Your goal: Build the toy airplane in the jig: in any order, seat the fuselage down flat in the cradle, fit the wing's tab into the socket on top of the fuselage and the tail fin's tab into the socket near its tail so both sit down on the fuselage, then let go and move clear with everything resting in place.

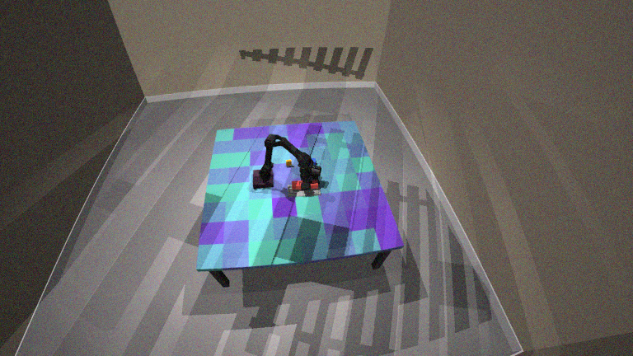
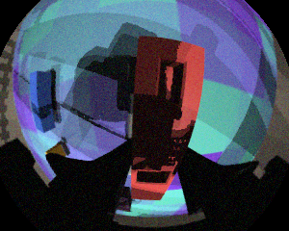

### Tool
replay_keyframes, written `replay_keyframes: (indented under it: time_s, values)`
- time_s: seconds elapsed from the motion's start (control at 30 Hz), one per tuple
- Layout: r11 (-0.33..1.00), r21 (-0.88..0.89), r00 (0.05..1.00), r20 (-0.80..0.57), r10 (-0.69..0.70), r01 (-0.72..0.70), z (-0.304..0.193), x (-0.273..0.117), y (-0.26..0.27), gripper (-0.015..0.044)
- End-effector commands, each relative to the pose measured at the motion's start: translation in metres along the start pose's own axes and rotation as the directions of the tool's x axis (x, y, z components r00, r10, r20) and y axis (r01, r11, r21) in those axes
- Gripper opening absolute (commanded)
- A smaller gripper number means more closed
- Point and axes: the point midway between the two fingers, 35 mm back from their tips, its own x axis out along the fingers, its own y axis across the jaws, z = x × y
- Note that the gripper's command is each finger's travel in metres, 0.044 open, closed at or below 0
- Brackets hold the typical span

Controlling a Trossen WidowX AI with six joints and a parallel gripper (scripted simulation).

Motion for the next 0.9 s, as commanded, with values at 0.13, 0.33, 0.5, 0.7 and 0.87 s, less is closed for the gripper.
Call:
replay_keyframes:
  time_s: [0.13, 0.33, 0.5, 0.7, 0.87]
  values:
    - [1.000, -0.001, 1.000, 0.003, 0.002, -0.002, 0.001, 0.012, 0.001, 0.0195]
    - [1.000, -0.001, 1.000, 0.003, 0.002, -0.002, 0.000, 0.021, 0.001, 0.0195]
    - [1.000, -0.004, 1.000, -0.002, 0.001, -0.001, -0.001, 0.021, 0.001, 0.0181]
    - [1.000, -0.004, 1.000, -0.002, 0.001, -0.001, -0.001, 0.021, 0.001, 0.0122]
    - [1.000, -0.004, 1.000, -0.002, 0.001, -0.001, -0.001, 0.021, 0.001, 0.0043]
